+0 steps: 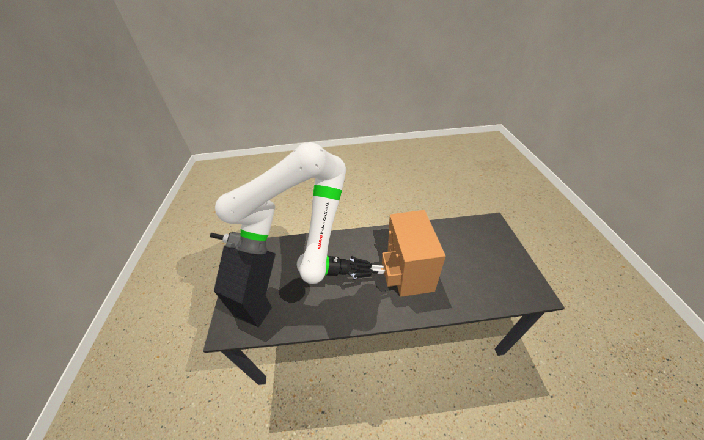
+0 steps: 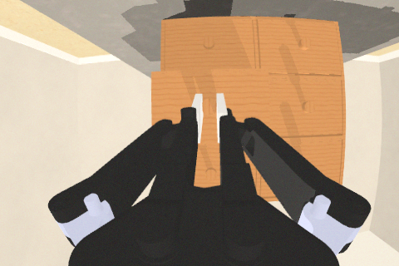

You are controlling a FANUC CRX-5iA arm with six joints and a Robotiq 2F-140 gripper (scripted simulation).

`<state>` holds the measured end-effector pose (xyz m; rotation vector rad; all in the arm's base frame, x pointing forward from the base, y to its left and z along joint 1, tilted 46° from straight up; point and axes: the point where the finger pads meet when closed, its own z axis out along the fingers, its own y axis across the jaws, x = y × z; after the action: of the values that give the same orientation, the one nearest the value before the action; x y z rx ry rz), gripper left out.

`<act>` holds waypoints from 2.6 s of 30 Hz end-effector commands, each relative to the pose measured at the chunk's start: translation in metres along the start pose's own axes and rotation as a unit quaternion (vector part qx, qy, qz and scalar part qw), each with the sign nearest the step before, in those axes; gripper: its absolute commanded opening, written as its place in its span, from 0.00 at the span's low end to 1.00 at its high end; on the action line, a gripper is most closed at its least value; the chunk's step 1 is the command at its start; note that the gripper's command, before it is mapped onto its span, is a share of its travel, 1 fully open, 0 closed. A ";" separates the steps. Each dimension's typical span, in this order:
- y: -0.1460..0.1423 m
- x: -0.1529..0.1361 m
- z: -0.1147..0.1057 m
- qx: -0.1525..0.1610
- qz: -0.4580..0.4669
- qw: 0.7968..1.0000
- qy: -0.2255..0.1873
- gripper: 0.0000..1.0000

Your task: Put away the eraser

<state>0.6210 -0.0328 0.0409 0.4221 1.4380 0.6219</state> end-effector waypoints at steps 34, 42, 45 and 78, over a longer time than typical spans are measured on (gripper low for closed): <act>0.000 0.017 -0.047 0.000 0.000 1.000 0.000 0.20; 0.000 0.017 -0.055 0.000 0.000 1.000 0.000 0.20; 0.000 0.016 -0.070 0.000 0.000 1.000 0.000 0.20; 0.000 0.010 -0.112 0.000 0.000 0.999 0.053 0.20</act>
<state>0.5134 -0.0358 0.0206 0.4016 1.5119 0.6460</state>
